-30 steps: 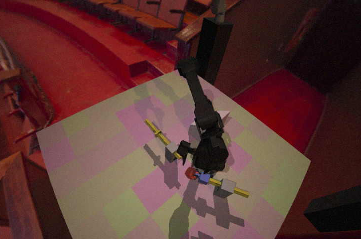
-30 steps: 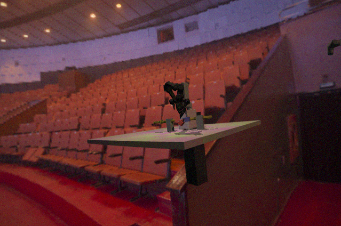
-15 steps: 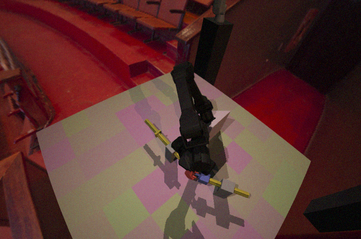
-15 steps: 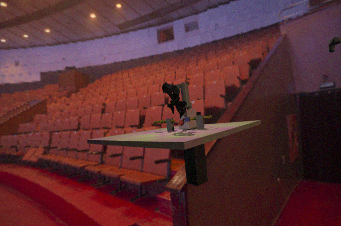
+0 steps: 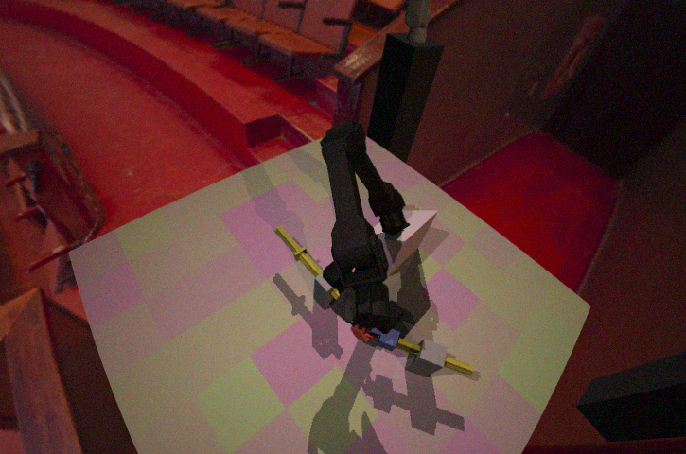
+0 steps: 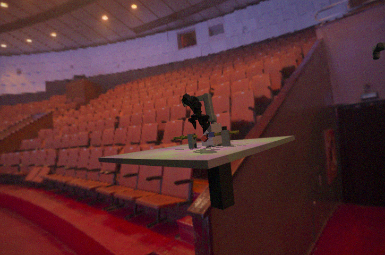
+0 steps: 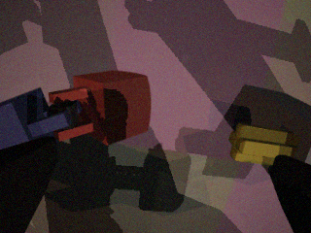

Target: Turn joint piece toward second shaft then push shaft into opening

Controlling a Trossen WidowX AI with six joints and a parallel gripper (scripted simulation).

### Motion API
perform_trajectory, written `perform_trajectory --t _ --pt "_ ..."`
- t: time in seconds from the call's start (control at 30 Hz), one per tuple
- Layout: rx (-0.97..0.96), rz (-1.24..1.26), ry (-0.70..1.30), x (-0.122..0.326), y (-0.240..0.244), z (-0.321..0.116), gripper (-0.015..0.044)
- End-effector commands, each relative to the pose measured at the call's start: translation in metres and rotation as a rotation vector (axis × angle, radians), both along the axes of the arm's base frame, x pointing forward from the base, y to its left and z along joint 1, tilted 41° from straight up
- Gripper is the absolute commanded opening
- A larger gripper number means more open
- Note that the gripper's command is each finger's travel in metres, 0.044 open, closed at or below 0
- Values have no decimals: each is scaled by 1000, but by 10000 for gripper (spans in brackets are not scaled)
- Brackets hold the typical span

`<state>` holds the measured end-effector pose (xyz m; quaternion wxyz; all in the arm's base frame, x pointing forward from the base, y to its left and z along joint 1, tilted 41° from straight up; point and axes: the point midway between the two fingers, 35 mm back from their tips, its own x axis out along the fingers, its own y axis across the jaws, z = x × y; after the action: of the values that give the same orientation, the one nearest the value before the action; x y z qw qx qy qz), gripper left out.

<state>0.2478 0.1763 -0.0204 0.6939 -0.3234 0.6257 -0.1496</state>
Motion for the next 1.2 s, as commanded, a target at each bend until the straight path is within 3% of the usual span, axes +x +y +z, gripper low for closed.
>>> perform_trajectory --t 0.0,1.17 --pt "-1 74 72 0 -2 -1 440" --pt "-14 824 624 3 -14 -8 440"
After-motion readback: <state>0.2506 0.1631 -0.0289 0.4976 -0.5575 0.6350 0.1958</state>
